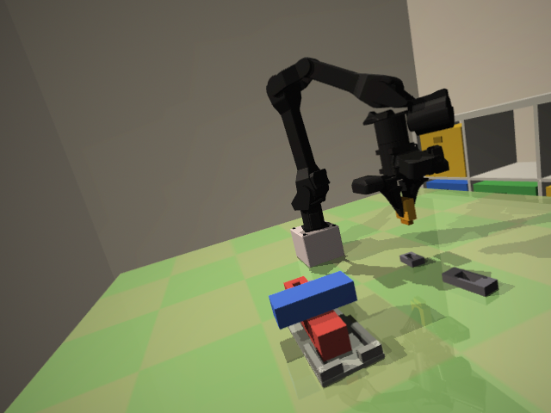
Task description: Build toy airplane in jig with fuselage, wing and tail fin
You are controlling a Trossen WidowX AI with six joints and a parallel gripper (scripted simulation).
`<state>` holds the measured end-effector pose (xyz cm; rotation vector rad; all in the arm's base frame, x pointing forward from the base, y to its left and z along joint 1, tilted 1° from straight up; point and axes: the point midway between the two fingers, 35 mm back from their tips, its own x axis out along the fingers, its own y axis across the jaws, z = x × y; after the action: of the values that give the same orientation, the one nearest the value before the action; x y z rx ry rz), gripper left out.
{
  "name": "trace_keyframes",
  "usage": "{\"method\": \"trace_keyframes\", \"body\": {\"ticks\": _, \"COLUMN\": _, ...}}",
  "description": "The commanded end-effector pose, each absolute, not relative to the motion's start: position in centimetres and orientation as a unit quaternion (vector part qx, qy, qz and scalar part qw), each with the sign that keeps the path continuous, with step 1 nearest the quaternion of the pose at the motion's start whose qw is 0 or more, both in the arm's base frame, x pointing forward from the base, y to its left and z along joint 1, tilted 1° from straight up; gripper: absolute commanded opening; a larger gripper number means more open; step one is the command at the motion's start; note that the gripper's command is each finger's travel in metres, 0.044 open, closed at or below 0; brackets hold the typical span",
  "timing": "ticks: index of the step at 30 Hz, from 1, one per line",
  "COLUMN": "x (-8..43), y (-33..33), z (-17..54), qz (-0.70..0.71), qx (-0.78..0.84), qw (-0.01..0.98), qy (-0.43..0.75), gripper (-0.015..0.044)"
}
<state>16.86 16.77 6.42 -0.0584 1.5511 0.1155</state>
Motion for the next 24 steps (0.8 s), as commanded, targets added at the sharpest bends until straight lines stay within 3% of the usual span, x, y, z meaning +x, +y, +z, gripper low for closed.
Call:
{"method": "trace_keyframes", "body": {"ticks": 1, "x": 16.7, "y": 16.6, "z": 8.0, "qz": 0.053, "qx": -0.028, "qw": 0.712, "qy": 0.699, "gripper": 0.0}}
{"method": "trace_keyframes", "body": {"ticks": 24, "x": 17.7, "y": 13.8, "z": 10.2, "qz": 0.05, "qx": -0.037, "qw": 0.706, "qy": 0.706, "gripper": 0.0}}
